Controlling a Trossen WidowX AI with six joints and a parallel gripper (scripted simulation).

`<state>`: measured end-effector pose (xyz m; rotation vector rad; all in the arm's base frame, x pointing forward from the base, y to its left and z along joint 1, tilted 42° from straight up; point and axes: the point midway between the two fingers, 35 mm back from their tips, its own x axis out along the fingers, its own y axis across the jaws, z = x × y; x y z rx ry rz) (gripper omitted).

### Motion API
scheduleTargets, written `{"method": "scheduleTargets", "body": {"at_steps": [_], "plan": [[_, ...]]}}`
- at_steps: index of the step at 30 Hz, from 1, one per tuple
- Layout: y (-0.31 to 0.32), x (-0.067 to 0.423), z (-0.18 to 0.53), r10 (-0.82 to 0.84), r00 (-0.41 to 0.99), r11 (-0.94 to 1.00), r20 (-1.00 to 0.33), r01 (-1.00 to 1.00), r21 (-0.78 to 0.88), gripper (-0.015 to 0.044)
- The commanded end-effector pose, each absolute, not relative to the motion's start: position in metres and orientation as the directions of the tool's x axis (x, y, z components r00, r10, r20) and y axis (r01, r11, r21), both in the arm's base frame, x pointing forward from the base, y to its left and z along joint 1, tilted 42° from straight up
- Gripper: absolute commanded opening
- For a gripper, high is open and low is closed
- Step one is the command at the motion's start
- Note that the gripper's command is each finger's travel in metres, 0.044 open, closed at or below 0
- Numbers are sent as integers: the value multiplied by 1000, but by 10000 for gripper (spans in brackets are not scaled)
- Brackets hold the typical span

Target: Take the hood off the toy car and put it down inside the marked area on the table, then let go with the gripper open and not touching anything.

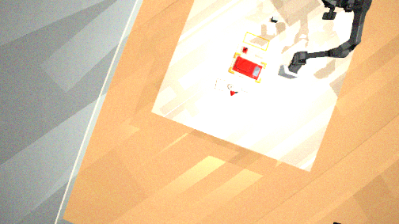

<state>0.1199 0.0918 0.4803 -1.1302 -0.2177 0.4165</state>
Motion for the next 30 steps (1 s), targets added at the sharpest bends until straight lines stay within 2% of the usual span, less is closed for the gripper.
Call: {"method": "scheduleTargets", "body": {"at_steps": [1, 6, 17, 26, 30], "plan": [[91, 120, 480, 428, 903, 364, -41, -214, -907, 26], [67, 133, 474, 426, 901, 461, -89, -300, -835, 157], [9, 193, 428, 444, 840, 710, -312, -542, -450, 440], [-19, 249, 365, 414, 724, 830, -552, -549, -98, 440], [-23, 268, 340, 395, 664, 859, -635, -512, 0, 440]]}}
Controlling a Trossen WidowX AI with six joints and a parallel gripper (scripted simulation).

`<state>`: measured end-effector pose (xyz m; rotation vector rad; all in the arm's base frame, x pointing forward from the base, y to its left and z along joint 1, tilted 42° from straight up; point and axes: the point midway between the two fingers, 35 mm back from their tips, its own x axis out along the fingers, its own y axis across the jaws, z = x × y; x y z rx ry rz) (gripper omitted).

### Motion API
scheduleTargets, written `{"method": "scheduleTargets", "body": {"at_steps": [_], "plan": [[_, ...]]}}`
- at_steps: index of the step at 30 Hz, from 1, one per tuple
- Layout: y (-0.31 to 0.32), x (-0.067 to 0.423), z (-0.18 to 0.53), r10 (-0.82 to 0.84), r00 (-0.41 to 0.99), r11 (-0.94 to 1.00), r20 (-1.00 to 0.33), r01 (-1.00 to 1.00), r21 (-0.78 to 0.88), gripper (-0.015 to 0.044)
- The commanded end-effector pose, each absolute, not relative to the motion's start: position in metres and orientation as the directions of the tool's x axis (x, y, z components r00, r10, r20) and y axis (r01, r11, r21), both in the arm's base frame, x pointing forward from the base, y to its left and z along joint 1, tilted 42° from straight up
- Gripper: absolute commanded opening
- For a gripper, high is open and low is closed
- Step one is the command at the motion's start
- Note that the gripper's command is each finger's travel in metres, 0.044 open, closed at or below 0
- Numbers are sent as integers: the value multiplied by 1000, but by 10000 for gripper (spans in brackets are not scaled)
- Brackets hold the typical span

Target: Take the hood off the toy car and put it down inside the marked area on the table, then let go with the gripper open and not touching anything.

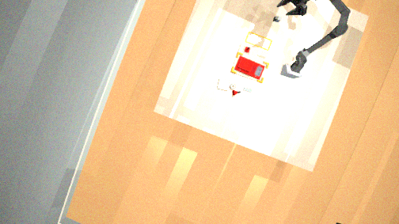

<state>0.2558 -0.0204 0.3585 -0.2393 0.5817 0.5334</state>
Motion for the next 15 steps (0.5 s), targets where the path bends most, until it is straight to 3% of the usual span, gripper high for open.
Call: {"method": "scheduleTargets", "body": {"at_steps": [1, 8, 15], "plan": [[-23, 272, 334, 393, 647, 863, -653, -506, 18, 440], [-10, 310, 270, 334, 446, 900, -830, -411, 141, 440], [5, 335, 210, 209, 271, 957, -940, -256, 139, 440]]}}
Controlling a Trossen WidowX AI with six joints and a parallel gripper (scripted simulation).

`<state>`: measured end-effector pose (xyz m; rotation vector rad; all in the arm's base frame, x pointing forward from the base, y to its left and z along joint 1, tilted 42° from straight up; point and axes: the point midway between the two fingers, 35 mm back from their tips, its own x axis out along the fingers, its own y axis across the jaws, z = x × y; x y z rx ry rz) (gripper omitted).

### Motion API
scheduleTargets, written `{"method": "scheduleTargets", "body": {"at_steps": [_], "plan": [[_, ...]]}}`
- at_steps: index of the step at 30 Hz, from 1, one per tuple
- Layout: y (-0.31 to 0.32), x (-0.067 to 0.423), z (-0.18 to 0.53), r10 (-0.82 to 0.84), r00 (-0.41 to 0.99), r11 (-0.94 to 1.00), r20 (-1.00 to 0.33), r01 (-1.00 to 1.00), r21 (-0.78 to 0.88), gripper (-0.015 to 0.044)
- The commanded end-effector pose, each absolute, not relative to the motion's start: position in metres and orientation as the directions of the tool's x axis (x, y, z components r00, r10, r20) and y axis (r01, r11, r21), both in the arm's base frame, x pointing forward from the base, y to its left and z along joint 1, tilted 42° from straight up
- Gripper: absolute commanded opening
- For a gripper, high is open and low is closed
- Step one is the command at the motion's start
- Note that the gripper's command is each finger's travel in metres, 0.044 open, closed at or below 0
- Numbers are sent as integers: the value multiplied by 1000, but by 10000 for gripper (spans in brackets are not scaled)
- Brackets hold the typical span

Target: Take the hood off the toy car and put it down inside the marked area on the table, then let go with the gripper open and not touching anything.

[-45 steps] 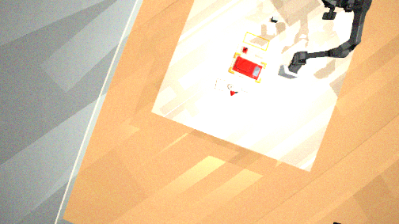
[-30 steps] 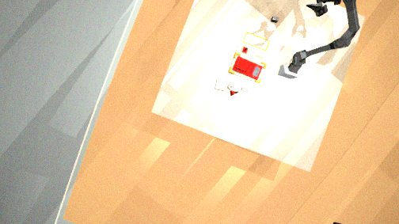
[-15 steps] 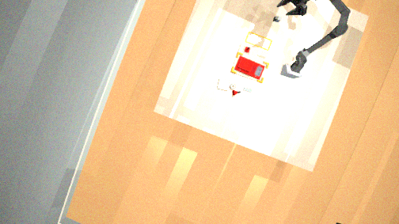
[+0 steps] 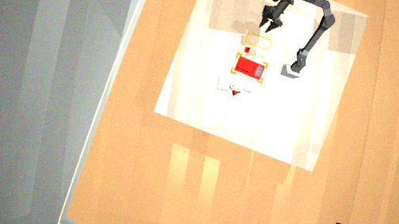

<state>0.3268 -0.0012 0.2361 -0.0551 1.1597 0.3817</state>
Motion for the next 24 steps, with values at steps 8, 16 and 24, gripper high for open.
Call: {"method": "scheduleTargets", "body": {"at_steps": [8, 16, 24], "plan": [[29, 351, 135, -25, 76, 998, -997, -64, -30, 440], [58, 350, 65, -329, -46, 943, -943, 45, -331, 440], [86, 339, 8, -644, 9, 761, -765, 108, -640, 440]]}}
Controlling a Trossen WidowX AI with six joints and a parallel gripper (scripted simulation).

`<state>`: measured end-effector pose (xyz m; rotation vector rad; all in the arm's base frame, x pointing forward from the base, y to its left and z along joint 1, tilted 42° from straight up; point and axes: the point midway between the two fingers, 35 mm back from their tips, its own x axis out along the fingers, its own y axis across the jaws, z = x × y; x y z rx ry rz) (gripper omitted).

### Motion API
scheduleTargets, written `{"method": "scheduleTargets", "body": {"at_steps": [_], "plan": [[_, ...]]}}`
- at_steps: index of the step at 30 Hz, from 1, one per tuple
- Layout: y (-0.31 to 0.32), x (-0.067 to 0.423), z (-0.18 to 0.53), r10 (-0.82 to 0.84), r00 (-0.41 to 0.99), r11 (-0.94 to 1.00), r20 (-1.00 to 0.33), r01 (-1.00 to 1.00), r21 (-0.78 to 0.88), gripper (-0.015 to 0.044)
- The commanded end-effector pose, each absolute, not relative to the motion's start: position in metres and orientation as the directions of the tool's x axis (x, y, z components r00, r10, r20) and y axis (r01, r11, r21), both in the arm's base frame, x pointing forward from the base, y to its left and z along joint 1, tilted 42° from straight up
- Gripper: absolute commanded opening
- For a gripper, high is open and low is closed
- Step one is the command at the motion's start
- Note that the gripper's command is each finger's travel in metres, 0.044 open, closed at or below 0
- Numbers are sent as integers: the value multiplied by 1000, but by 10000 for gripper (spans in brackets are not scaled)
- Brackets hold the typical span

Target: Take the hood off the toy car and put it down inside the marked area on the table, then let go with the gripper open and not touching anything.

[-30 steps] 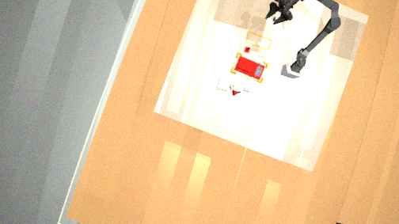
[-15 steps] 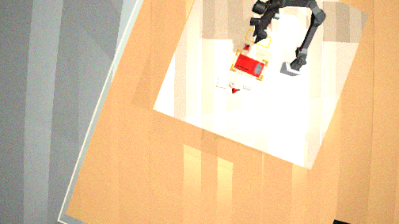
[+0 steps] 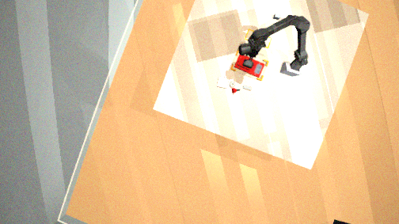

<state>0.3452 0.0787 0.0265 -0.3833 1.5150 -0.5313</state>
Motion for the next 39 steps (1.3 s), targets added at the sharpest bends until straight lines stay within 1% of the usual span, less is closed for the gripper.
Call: {"method": "scheduleTargets", "body": {"at_steps": [1, 39], "plan": [[88, 338, 5, -660, 19, 747, -751, 112, -655, 440], [77, 342, -8, -666, 22, 743, -746, 114, -660, 440]]}}
